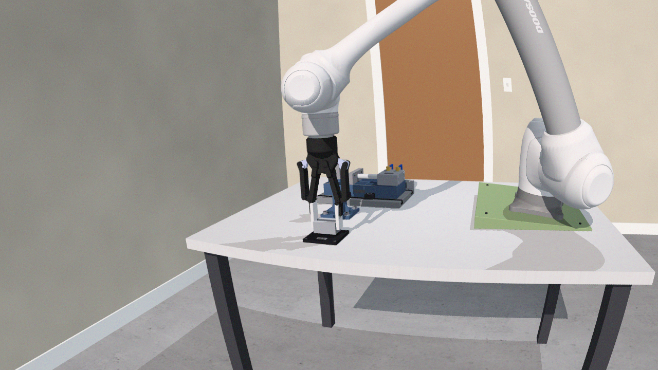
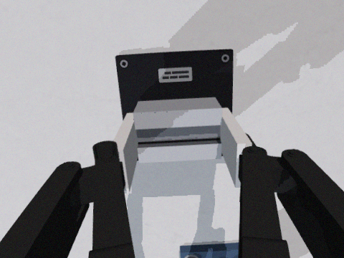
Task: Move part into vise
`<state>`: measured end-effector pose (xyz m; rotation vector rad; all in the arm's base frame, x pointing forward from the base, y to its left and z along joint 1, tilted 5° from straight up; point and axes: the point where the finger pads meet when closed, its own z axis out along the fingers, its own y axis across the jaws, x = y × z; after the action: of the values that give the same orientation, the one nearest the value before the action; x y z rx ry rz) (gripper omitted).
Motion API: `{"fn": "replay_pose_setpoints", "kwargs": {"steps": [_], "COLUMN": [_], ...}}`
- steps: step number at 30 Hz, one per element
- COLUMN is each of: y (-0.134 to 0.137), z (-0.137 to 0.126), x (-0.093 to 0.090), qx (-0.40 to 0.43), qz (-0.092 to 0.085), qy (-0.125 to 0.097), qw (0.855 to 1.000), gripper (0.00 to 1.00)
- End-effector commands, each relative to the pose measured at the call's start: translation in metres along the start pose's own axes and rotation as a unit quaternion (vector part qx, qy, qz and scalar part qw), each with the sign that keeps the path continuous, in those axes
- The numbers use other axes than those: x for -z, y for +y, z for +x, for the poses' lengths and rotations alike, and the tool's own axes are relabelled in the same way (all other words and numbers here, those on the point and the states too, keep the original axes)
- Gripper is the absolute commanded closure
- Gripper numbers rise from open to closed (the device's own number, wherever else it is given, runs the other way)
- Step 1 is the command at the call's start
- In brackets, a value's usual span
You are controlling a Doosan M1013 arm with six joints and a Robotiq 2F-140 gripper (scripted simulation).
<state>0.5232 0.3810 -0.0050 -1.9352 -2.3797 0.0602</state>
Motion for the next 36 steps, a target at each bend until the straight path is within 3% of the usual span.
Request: {"fn": "replay_pose_setpoints", "kwargs": {"steps": [1,14,36], "y": [0.0,0.0,0.0], "z": [0.0,0.0,0.0], "x": [0.005,0.031,0.115], "qx": [0.0,0.0,0.0], "qz": [0.0,0.0,0.0], "qy": [0.0,0.0,0.0], "qw": [1.0,1.0,1.0], "gripper": [1.0,1.0,1.0]}}
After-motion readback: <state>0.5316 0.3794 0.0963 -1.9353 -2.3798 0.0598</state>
